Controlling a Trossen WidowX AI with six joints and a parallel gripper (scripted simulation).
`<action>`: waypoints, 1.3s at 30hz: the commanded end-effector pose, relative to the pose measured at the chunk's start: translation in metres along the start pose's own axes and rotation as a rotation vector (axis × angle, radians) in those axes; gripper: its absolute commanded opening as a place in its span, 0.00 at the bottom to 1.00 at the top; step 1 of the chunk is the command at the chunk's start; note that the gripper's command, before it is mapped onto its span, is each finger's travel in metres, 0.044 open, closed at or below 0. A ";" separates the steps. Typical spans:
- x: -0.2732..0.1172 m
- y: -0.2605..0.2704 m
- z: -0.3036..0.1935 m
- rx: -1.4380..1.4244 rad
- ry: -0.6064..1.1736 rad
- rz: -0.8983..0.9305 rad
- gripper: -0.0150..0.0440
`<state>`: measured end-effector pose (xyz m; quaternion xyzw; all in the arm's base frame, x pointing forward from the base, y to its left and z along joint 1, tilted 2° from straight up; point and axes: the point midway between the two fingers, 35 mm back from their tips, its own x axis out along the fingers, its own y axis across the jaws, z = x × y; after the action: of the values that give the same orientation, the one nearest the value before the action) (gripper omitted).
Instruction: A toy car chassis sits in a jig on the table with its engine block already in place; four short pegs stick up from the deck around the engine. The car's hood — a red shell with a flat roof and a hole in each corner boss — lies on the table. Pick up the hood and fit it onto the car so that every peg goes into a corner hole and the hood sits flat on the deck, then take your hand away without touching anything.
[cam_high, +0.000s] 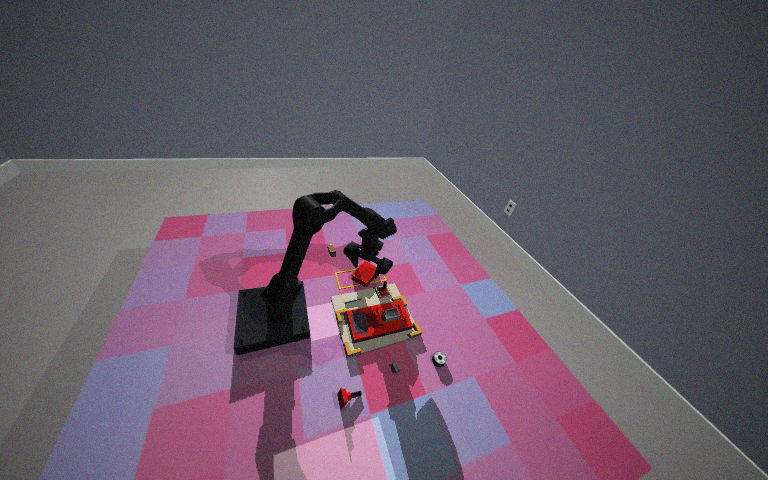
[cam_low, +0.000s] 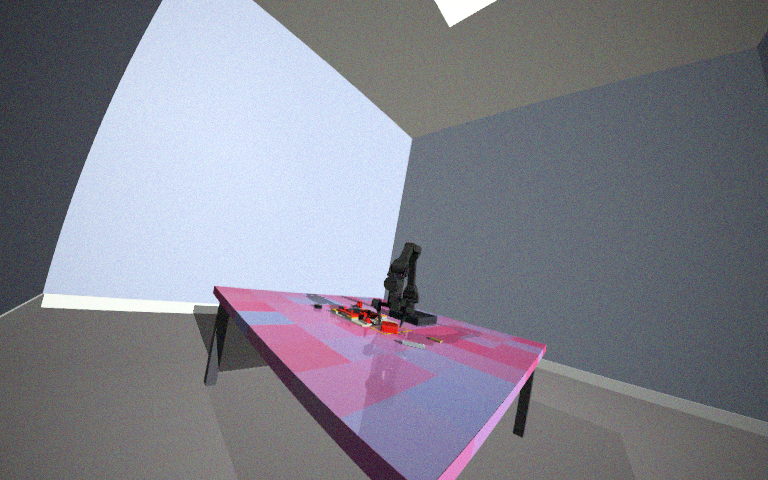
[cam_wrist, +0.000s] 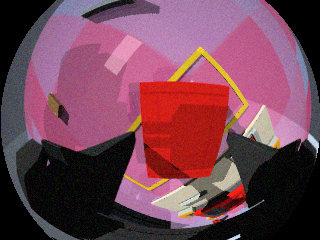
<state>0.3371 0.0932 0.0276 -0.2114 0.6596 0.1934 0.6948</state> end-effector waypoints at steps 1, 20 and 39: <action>0.003 0.000 -0.001 -0.004 0.002 0.002 1.00; 0.008 0.000 0.000 0.000 0.000 0.000 0.87; -0.006 0.000 0.000 0.000 0.000 0.001 0.32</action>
<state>0.3352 0.0928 0.0257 -0.2111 0.6625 0.1941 0.6920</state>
